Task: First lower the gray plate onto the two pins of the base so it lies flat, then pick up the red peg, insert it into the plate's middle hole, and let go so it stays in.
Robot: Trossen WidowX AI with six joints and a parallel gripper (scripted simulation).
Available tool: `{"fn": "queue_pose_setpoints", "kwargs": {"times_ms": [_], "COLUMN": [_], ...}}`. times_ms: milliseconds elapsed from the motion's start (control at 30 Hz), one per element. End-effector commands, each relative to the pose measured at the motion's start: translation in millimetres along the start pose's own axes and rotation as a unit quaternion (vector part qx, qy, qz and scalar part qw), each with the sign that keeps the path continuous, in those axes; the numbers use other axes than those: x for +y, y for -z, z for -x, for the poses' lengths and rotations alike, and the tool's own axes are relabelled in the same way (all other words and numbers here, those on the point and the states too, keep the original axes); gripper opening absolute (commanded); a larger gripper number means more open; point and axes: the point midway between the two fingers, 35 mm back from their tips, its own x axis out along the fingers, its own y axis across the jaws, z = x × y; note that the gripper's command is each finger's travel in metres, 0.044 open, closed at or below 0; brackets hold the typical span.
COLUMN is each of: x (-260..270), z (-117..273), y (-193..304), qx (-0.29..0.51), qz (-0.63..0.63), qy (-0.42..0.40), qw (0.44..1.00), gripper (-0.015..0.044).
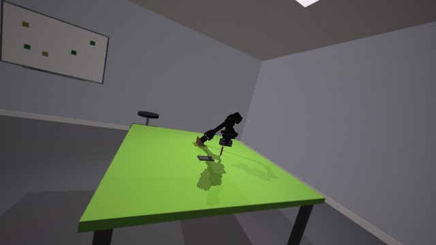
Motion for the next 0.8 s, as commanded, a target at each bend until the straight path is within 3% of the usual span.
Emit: {"fn": "queue_pose_setpoints", "kwargs": {"times_ms": [0, 767], "x": [-1.8, -8.5], "z": [-5.9, -42.2], "y": [12.4, 77.9], "qx": [0.001, 0.003], "qz": [0.005, 0.049], "qy": [-0.004, -0.017], "qw": [1.000, 0.999], "gripper": [0.0000, 0.0000]}}
